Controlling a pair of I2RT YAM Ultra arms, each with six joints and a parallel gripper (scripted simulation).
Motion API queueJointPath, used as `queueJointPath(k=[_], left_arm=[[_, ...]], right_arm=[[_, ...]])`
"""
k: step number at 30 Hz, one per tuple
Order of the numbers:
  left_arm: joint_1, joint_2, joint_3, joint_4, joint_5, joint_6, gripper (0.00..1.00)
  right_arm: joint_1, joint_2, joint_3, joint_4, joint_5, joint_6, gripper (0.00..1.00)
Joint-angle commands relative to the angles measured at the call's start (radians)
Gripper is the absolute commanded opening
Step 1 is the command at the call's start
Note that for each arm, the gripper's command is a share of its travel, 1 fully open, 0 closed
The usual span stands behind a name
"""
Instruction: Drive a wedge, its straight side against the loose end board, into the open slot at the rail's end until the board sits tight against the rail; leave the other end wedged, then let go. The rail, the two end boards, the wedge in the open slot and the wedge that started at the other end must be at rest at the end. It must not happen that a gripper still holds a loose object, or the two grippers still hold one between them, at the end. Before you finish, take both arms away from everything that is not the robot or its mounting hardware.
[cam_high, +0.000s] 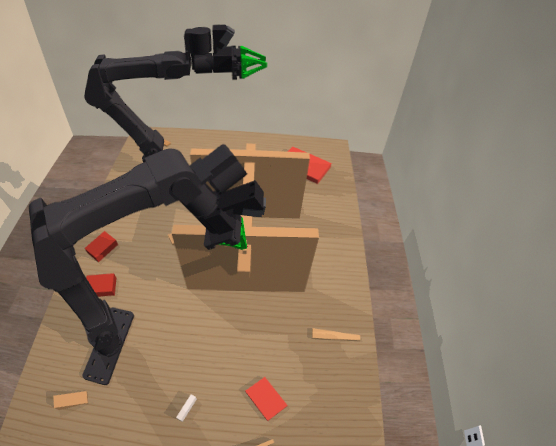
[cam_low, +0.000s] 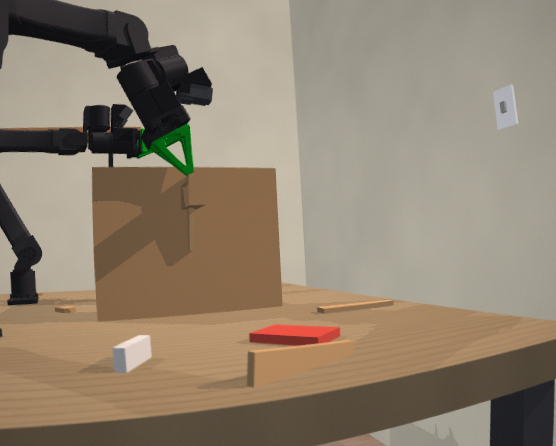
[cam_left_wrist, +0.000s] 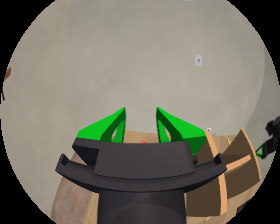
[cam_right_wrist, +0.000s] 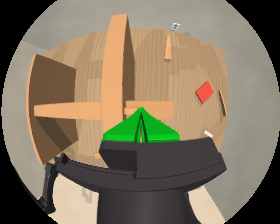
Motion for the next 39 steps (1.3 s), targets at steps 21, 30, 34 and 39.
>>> queueJointPath(k=[21,30,34,39], left_arm=[[0.0,-0.025,0.037,0.003,0.007,0.002,0.42],[0.0,-0.025,0.037,0.003,0.007,0.002,0.42],[0.0,-0.025,0.037,0.003,0.007,0.002,0.42],[0.0,-0.025,0.037,0.003,0.007,0.002,0.42]], right_arm=[[-0.013,0.061,-0.087,-0.142,-0.059,-0.003,0.0],[-0.012,0.042,-0.107,-0.136,-0.061,-0.003,0.0],[-0.011,0.033,-0.134,-0.118,-0.059,-0.002,0.0],[-0.011,0.031,-0.136,-0.114,-0.059,-0.002,0.0]])
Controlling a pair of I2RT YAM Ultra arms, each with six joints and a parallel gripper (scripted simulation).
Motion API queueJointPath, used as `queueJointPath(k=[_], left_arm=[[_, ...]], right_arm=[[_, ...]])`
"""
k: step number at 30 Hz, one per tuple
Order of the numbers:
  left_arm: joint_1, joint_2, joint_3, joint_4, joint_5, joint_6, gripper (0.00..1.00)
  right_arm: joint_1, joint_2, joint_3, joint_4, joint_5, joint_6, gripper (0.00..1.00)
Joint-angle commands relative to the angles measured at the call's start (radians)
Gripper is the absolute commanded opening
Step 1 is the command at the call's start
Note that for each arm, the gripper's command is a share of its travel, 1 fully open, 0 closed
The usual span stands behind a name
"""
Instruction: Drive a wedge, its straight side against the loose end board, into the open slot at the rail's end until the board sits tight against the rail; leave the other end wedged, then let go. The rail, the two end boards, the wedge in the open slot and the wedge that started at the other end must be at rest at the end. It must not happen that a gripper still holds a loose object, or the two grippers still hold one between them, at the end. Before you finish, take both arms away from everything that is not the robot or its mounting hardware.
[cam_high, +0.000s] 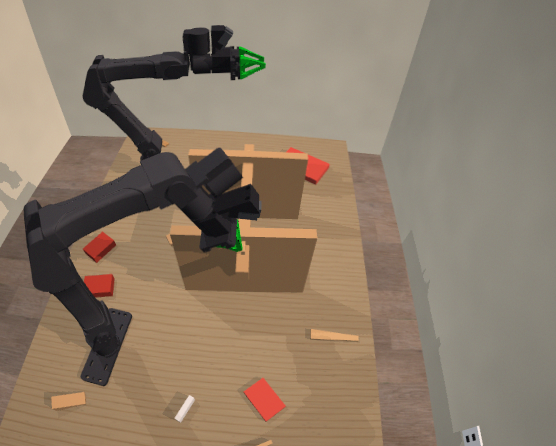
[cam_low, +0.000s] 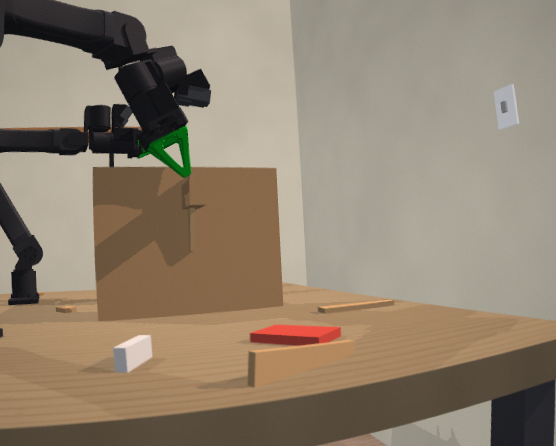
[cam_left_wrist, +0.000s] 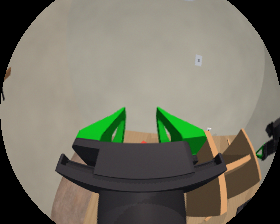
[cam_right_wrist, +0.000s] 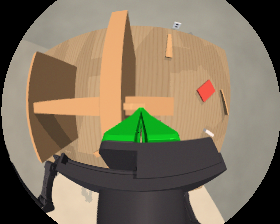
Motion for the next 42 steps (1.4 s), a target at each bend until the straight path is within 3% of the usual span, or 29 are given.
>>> queueJointPath(k=[1,19,20,23,28,42], left_arm=[[0.0,-0.025,0.037,0.003,0.007,0.002,0.42],[0.0,-0.025,0.037,0.003,0.007,0.002,0.42],[0.0,-0.025,0.037,0.003,0.007,0.002,0.42],[0.0,-0.025,0.037,0.003,0.007,0.002,0.42],[0.0,-0.025,0.037,0.003,0.007,0.002,0.42],[0.0,-0.025,0.037,0.003,0.007,0.002,0.42]], right_arm=[[-0.008,0.057,-0.083,-0.134,-0.043,-0.003,0.0],[-0.01,0.037,-0.125,-0.099,-0.04,-0.001,0.0],[0.01,-0.048,-0.001,0.036,0.013,-0.003,0.0],[-0.004,0.0,-0.01,0.037,0.013,-0.004,0.0],[-0.001,-0.029,-0.007,0.028,0.013,-0.004,0.0],[0.041,-0.064,0.134,-0.127,0.027,0.037,0.0]])
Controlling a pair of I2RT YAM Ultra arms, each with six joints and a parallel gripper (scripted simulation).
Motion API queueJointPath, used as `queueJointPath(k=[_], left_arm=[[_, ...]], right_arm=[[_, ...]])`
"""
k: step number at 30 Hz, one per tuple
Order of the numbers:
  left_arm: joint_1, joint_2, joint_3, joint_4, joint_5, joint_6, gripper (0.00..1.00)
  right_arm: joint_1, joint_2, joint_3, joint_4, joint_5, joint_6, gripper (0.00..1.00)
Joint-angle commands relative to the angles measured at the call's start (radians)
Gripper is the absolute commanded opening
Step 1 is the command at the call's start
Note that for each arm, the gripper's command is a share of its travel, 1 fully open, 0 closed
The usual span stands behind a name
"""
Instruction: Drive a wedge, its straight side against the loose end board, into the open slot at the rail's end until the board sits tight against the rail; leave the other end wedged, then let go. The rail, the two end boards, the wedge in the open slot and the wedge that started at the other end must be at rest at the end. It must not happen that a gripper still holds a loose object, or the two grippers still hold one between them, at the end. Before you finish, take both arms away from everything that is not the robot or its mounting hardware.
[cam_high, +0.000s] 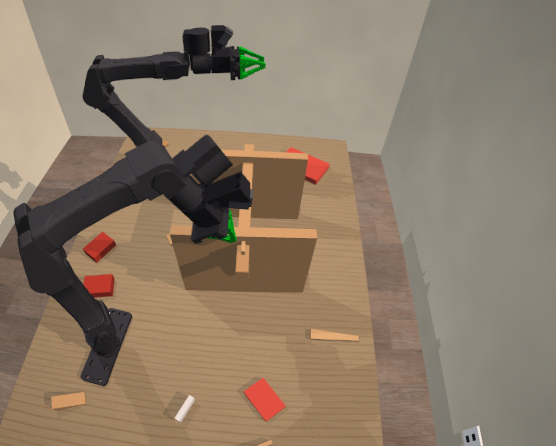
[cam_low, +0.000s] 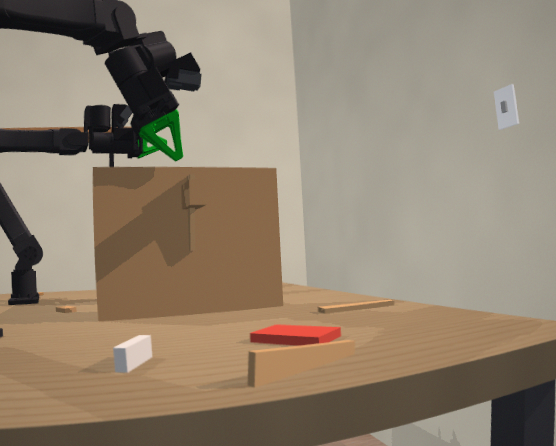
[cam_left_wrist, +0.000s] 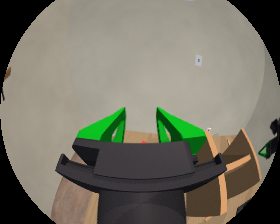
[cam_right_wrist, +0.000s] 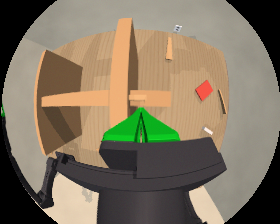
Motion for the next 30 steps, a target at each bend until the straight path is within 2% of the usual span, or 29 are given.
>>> queueJointPath(k=[1,6,10,17,30], left_arm=[[0.0,-0.025,0.037,0.003,0.007,0.002,0.42],[0.0,-0.025,0.037,0.003,0.007,0.002,0.42],[0.0,-0.025,0.037,0.003,0.007,0.002,0.42],[0.0,-0.025,0.037,0.003,0.007,0.002,0.42],[0.0,-0.025,0.037,0.003,0.007,0.002,0.42]], right_arm=[[0.017,-0.036,0.072,-0.063,0.02,0.02,0.0],[0.032,0.018,0.135,-0.122,0.029,0.033,0.0],[0.03,-0.011,0.155,-0.142,0.03,0.038,0.0],[0.054,0.021,0.243,-0.223,0.039,0.055,0.0],[0.043,0.025,0.258,-0.23,0.04,0.056,0.0]])
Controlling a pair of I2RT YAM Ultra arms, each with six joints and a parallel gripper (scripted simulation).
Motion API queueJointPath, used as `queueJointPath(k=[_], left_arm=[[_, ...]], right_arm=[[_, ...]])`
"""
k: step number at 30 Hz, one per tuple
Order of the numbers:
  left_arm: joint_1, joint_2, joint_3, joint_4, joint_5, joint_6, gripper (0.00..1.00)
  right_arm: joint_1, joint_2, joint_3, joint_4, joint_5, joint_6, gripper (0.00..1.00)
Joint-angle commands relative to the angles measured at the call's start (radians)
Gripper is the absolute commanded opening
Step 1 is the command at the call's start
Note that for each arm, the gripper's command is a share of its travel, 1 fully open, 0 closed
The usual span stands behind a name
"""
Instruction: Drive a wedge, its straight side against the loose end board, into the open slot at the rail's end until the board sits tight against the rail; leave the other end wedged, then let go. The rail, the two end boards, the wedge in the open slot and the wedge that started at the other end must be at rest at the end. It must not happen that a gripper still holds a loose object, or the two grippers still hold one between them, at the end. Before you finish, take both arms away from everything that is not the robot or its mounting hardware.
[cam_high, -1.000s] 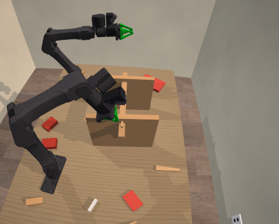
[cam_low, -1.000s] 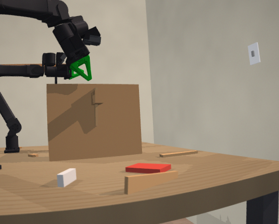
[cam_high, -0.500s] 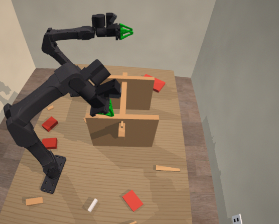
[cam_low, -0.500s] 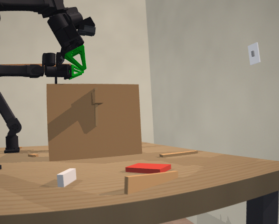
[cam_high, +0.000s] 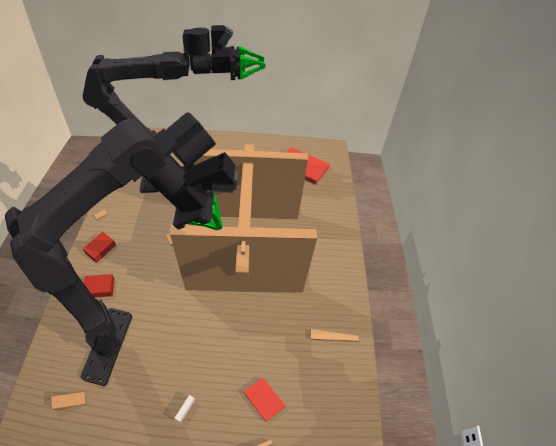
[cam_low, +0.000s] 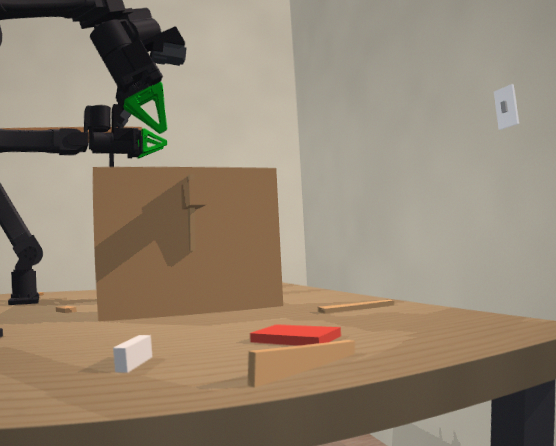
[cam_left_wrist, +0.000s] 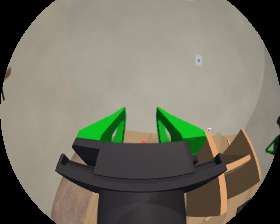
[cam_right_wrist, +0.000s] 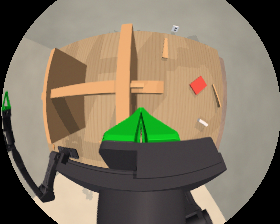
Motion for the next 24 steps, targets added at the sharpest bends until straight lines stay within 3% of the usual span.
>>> queueJointPath(k=[1,2,11,13,24], left_arm=[[0.0,-0.025,0.037,0.003,0.007,0.002,0.42],[0.0,-0.023,0.037,0.001,0.006,0.002,0.42],[-0.013,-0.004,0.036,0.006,-0.011,0.001,0.42],[-0.013,-0.004,0.036,0.006,-0.011,0.001,0.42],[-0.007,0.004,0.033,0.015,-0.014,-0.001,0.42]], right_arm=[[-0.004,0.011,0.035,-0.006,0.014,0.006,0.0],[-0.024,-0.036,-0.023,0.037,0.015,-0.015,0.0],[-0.169,-0.127,-0.165,0.391,-0.051,-0.162,0.0],[-0.169,-0.127,-0.165,0.391,-0.051,-0.162,0.0],[-0.398,-0.293,-0.441,0.823,-0.136,-0.327,0.0]])
